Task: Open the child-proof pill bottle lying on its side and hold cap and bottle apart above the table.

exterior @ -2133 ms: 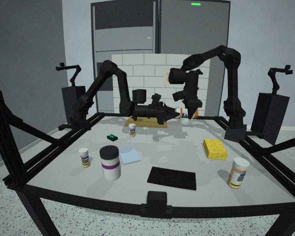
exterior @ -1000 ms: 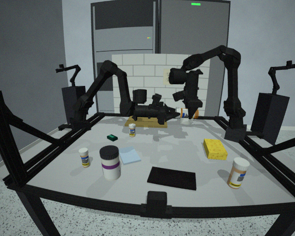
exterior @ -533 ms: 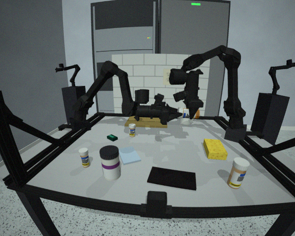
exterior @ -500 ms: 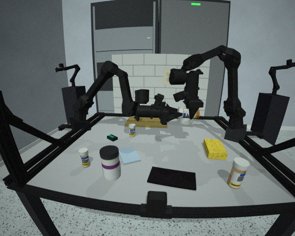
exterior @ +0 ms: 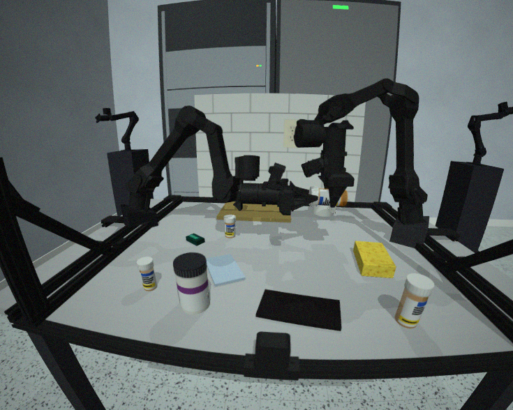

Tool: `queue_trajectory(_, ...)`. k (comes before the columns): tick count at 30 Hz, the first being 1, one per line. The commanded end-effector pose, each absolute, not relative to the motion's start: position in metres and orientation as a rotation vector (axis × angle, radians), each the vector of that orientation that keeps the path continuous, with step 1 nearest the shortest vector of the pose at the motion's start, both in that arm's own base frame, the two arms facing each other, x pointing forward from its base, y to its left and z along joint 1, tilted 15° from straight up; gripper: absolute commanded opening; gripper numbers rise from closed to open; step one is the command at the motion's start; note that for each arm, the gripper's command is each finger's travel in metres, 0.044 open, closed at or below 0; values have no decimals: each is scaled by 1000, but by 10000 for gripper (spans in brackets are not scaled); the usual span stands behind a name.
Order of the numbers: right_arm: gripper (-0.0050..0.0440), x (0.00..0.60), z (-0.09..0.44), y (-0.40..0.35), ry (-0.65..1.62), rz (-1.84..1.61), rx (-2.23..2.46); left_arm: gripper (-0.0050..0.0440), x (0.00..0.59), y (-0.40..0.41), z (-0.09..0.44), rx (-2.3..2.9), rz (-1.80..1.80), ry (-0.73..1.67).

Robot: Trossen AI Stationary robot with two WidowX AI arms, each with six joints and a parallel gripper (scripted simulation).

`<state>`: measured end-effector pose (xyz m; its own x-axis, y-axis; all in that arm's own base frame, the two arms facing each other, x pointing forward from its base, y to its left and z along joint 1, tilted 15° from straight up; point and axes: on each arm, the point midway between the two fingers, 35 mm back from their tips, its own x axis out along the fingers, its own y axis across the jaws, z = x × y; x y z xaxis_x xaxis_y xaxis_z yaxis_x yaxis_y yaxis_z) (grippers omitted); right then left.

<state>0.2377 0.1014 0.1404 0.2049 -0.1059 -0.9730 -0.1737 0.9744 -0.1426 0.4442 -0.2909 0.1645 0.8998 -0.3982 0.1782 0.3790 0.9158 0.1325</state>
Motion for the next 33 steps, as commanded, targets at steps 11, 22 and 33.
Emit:
queue_trajectory(11,0,244,143,102,1335,46,-243,0,447,-292,165,-359,-444,-105)
queue_trajectory(22,0,244,143,102,1335,46,-243,0,448,-292,165,-680,-462,-32)
queue_trajectory(33,0,244,143,102,1335,46,-243,0,448,-292,165,-1001,-472,45)
